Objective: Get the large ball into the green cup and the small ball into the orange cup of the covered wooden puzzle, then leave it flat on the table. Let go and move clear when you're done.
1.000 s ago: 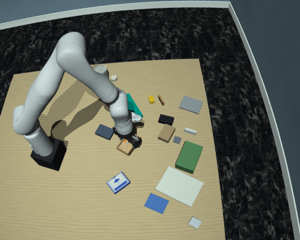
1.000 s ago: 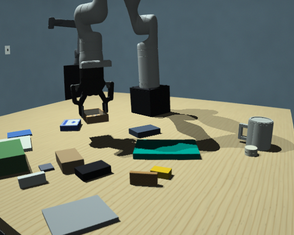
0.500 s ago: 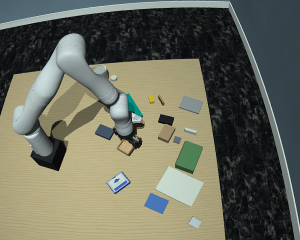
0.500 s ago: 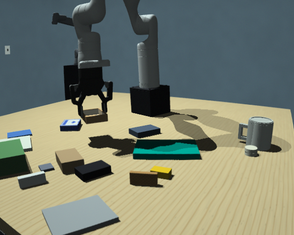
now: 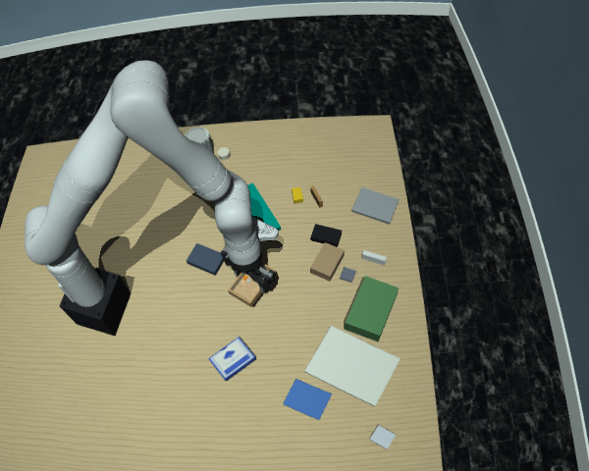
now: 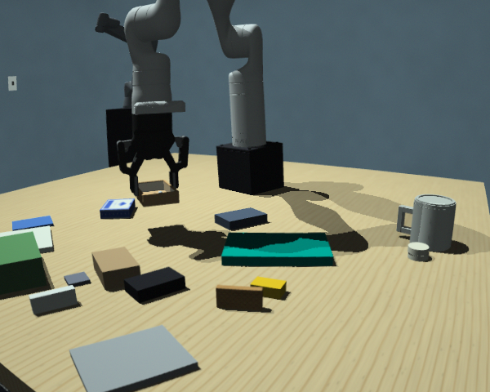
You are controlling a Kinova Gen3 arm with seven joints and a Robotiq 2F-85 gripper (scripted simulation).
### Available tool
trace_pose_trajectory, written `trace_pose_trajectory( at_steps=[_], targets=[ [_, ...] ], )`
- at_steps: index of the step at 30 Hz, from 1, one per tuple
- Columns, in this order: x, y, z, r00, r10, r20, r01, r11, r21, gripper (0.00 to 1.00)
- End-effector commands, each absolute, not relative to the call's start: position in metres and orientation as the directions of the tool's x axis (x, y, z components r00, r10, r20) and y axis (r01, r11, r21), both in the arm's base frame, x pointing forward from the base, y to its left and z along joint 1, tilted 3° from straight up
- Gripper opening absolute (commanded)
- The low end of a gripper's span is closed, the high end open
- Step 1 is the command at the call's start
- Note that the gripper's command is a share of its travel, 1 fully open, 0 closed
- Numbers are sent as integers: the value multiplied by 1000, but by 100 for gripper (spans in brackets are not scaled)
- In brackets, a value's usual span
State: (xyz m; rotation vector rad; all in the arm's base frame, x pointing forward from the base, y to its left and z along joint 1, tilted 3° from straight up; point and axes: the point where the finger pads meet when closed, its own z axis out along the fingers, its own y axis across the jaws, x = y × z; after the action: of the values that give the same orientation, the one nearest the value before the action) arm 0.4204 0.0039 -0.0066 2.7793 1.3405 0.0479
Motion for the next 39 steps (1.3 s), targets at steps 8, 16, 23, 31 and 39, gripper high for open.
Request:
trace_pose_trajectory(
  at_steps=[8,16,23,31,39],
  targets=[
    [422,5,-6,620,784,23,783,-620,58,71],
    [422,5,-6,619,785,38,782,-620,64,71],
    [423,5,-6,620,784,15,784,-620,37,71],
    [422,5,-6,620,785,25,783,-620,58,71],
    [422,5,-6,619,785,32,782,-620,70,71]
  ],
)
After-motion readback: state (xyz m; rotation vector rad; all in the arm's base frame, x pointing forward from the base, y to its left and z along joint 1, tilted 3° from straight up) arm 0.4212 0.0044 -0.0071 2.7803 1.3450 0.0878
